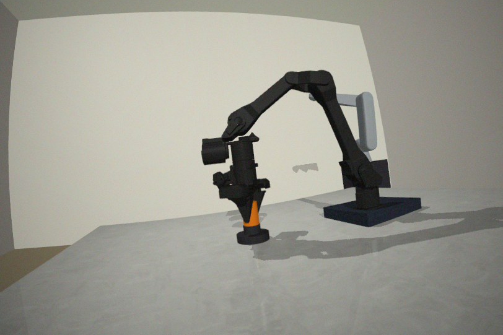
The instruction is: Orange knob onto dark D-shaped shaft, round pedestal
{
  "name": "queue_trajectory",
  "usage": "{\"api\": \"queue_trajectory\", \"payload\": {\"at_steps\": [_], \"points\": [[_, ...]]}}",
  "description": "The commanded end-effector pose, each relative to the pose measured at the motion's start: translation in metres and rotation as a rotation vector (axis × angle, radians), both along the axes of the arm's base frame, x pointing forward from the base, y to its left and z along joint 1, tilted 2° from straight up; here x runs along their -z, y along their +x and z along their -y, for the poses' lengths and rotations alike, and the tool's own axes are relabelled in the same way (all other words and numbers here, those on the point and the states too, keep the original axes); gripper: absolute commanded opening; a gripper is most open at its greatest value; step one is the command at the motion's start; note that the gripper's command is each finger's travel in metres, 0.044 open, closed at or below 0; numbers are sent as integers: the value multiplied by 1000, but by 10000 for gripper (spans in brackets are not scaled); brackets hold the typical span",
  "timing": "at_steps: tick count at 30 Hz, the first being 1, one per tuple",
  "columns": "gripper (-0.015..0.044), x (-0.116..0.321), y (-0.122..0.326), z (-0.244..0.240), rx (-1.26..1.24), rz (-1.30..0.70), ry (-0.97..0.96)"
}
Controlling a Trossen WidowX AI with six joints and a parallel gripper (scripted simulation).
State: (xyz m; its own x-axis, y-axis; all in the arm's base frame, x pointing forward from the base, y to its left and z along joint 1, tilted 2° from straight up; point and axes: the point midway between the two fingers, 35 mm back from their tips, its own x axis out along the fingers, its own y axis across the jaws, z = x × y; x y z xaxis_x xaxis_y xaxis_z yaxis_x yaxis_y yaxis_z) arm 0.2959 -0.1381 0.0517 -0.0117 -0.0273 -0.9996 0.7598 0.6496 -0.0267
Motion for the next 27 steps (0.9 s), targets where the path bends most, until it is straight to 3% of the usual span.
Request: {"api": "queue_trajectory", "payload": {"at_steps": [1, 6, 13, 20, 27], "points": [[315, 0, 0, 0, 0, 0, 0], [440, 0, 0, 0, 0, 0, 0], [440, -9, 1, 0, 0, 0, 0], [440, -93, 1, -2, 0, 0, 0], [440, -96, 5, -1, 0, 1, 0]]}}
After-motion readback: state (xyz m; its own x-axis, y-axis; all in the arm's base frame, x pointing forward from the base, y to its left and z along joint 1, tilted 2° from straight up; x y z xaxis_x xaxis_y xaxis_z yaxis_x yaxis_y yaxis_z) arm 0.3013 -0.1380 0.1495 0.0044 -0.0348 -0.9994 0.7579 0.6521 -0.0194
